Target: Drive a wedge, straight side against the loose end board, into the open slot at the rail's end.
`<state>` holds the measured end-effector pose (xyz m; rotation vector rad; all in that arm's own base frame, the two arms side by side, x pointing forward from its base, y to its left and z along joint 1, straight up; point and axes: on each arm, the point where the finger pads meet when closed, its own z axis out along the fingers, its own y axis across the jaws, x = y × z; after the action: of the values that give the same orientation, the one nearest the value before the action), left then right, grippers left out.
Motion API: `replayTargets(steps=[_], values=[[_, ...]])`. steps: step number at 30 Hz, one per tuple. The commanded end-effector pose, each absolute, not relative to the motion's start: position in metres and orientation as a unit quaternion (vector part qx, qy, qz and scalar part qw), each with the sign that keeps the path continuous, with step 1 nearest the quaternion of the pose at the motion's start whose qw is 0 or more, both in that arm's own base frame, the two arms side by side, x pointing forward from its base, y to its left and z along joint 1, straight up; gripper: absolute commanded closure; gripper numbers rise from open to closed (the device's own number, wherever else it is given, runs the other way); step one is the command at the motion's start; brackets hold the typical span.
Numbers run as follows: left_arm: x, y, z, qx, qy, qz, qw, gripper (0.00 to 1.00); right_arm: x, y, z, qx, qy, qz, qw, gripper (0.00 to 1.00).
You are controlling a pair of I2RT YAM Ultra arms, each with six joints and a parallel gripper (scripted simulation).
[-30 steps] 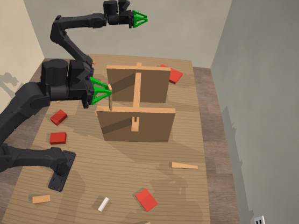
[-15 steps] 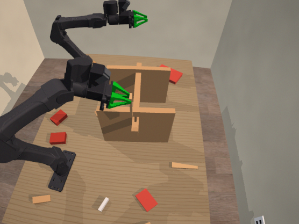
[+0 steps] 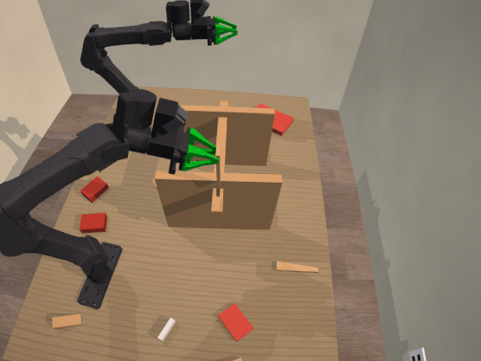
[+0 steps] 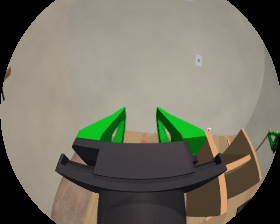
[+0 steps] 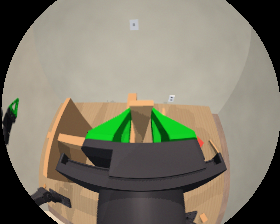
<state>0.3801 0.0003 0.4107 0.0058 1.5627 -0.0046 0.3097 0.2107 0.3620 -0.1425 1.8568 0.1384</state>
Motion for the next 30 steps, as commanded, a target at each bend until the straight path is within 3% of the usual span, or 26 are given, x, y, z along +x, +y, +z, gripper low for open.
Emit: replayTargets(steps=[1,30], values=[[0.37,-0.001,0.439,0.006,0.681,-0.004,0.732,0.58,0.309,0.206,0.378,-0.05,0.791,0.066,0.606,0.98],[0.37,-0.001,0.439,0.006,0.681,-0.004,0.732,0.58,0.306,0.204,0.351,-0.044,0.788,0.078,0.609,0.98]])
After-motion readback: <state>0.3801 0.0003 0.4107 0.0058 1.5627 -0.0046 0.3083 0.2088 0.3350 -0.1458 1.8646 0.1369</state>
